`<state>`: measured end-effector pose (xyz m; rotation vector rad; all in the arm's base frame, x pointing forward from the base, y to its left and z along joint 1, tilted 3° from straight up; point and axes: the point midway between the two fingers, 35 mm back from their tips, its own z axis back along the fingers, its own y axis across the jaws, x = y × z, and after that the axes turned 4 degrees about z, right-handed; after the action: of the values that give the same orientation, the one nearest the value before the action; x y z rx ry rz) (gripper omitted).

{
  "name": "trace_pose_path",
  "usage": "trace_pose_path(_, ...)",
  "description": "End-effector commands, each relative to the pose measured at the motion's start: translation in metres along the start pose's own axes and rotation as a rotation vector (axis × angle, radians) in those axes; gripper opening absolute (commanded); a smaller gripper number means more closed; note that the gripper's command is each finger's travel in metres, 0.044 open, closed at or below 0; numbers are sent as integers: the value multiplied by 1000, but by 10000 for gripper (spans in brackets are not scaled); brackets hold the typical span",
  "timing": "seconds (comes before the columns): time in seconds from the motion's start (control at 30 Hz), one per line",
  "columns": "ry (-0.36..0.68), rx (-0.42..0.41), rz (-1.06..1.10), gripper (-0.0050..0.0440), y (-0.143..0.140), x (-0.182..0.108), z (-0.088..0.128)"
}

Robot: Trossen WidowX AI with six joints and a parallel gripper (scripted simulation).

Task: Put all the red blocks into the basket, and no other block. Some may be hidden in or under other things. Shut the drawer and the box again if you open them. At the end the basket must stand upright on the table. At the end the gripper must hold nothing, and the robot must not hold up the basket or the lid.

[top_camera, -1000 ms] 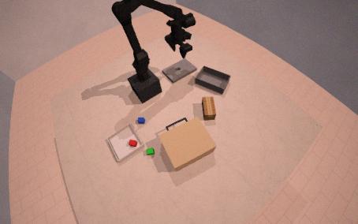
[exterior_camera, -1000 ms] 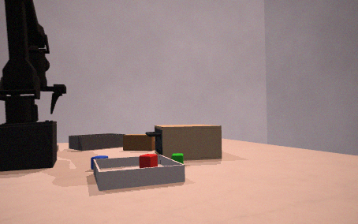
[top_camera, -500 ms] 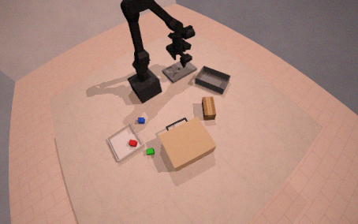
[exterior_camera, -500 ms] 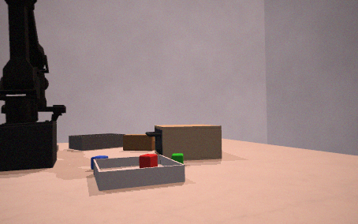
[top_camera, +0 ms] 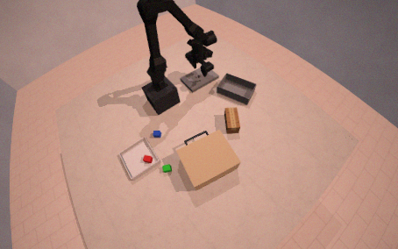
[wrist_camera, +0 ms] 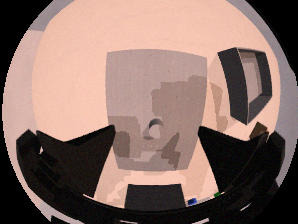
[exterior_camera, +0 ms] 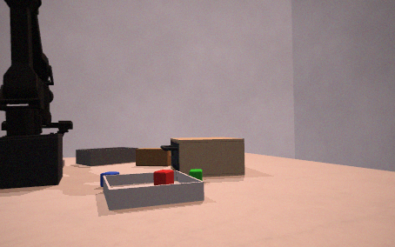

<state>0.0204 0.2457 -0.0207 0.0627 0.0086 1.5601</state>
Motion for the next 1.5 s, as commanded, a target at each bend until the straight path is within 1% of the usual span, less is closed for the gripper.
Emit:
trace_pose_path(0.0, 22, 3, -6, 440, 1, -6, -11)
trace_pose_path(0.17, 22, 3, -6, 440, 1, -6, -23)
trace_pose_path(0.63, 22, 3, -6, 440, 1, -6, -23)
trace_pose_path(0.67, 22, 3, -6, 0, 1, -6, -23)
trace_pose_path(1.13, 22, 3, -6, 0, 1, -6, -23)
trace_pose_path(1.37, 22, 3, -6, 0, 1, -6, -4)
trace_pose_path(1.47, 22, 3, -6, 0, 1, -6, -3)
